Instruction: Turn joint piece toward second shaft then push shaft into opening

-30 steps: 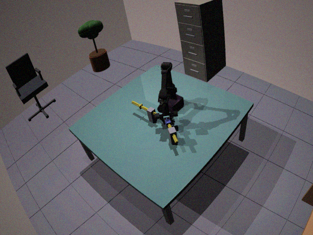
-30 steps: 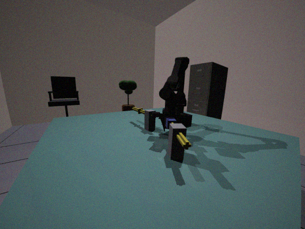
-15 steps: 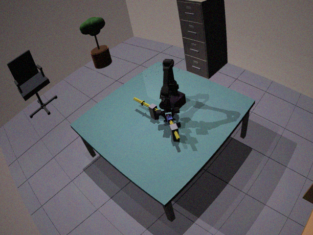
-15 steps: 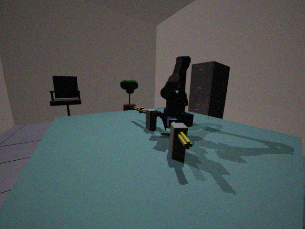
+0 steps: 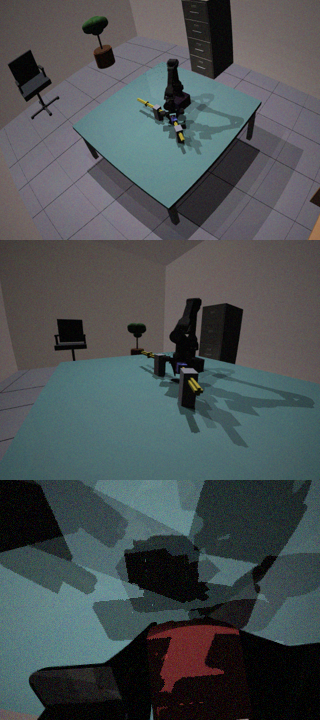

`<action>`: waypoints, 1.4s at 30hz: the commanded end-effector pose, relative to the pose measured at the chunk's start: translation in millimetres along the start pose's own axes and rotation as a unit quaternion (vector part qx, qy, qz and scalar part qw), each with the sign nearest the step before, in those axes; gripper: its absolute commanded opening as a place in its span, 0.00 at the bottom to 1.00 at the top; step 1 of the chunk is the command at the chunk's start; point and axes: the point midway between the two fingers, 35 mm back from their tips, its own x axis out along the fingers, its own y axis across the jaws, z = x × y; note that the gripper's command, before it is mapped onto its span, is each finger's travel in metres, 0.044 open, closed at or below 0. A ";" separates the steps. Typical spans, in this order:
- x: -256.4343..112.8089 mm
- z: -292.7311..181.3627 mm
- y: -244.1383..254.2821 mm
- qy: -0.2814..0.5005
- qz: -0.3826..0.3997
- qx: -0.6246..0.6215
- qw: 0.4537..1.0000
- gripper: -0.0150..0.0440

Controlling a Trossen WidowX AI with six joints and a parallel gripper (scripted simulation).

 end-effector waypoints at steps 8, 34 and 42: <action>0.2 0.0 0.0 0.000 0.000 0.002 1.000 0.56; 0.2 0.0 0.0 0.000 0.000 0.002 1.000 0.56; 0.0 0.0 0.0 0.000 0.000 0.000 1.000 0.50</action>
